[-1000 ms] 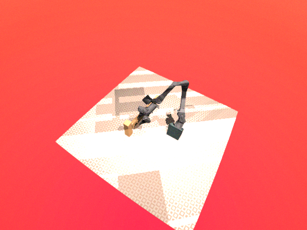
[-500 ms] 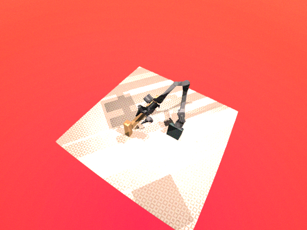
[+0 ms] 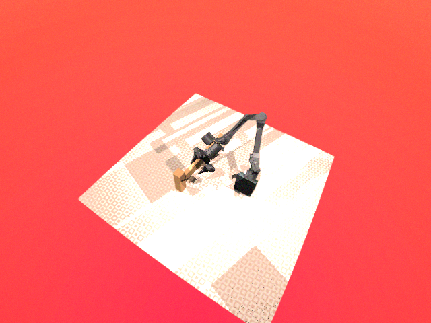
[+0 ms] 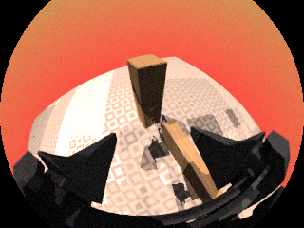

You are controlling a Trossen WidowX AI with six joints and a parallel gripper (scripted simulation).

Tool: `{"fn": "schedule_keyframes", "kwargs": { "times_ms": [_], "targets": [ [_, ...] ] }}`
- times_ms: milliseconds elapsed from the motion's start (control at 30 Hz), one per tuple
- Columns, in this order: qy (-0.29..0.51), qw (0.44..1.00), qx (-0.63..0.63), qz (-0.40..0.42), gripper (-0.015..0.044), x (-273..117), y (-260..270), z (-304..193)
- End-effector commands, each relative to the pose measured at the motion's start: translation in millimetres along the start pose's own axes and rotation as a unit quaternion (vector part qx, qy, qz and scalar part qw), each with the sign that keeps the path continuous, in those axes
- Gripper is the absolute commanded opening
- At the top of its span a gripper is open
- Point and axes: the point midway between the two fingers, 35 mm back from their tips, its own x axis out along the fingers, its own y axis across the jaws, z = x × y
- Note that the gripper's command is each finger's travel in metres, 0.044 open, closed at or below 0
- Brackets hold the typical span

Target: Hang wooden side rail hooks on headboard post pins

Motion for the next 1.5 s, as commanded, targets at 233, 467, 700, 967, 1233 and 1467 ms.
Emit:
{"fn": "schedule_keyframes", "kwargs": {
  "times_ms": [233,467,700,967,1233,1467],
  "targets": [
    [0.067,0.976,0.206,0.008,0.044,8,-10,-1],
    [0.13,0.913,0.386,-0.015,0.044,12,-19,-2],
    [0.183,0.817,0.543,-0.065,0.044,13,-28,-2],
    [0.219,0.677,0.687,-0.148,0.044,11,-38,-2],
    [0.218,0.517,0.789,-0.249,0.044,6,-49,0],
    [0.184,0.37,0.845,-0.339,0.044,0,-59,4]
  ]
}}
